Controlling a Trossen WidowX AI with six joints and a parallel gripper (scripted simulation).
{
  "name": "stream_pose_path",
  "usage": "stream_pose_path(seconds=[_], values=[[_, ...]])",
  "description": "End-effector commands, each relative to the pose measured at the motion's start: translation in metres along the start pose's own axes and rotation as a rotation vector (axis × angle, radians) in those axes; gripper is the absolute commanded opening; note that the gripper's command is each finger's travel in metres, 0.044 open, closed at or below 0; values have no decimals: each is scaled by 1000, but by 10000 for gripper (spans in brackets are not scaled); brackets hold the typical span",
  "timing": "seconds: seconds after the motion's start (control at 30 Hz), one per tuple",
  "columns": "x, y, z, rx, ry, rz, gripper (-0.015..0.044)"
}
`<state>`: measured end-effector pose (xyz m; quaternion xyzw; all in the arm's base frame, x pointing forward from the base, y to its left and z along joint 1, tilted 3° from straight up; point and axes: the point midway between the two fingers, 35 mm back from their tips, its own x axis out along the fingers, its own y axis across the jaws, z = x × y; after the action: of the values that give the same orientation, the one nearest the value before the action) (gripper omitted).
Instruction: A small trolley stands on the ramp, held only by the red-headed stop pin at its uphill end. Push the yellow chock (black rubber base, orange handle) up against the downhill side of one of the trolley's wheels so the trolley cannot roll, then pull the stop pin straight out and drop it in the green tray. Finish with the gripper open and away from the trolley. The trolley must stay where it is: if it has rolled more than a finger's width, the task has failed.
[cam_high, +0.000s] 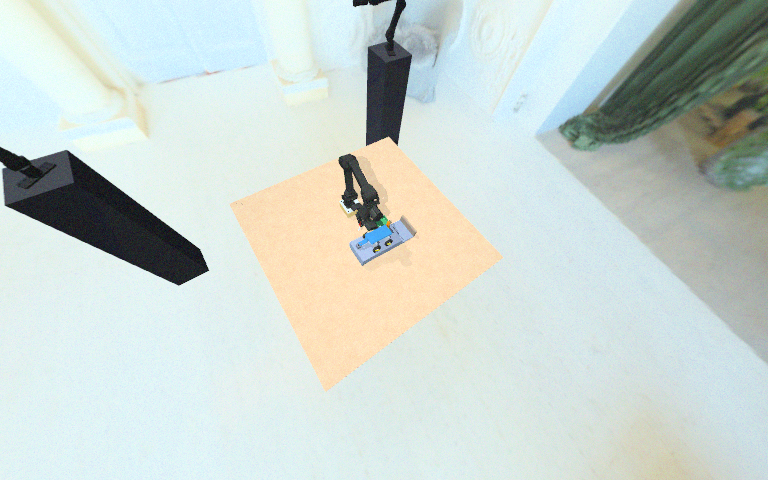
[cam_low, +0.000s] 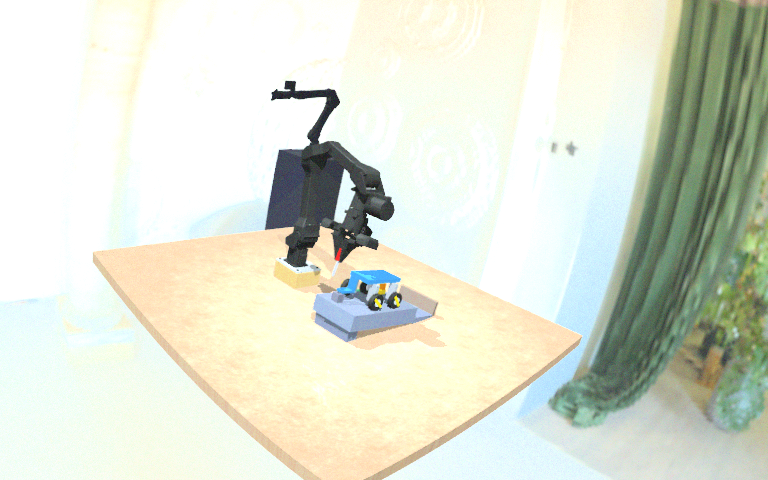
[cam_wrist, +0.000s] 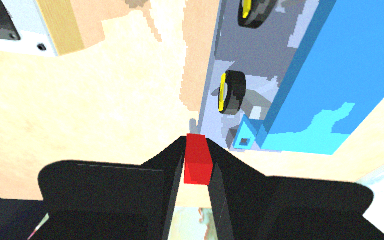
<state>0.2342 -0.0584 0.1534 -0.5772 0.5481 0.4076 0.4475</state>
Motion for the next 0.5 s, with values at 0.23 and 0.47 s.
stream_pose_path(seconds=[0.23, 0.47], values=[[-4, 1, 38, 1, 0, 9, 0], [-8, 1, 62, 1, -2, 9, 0]])
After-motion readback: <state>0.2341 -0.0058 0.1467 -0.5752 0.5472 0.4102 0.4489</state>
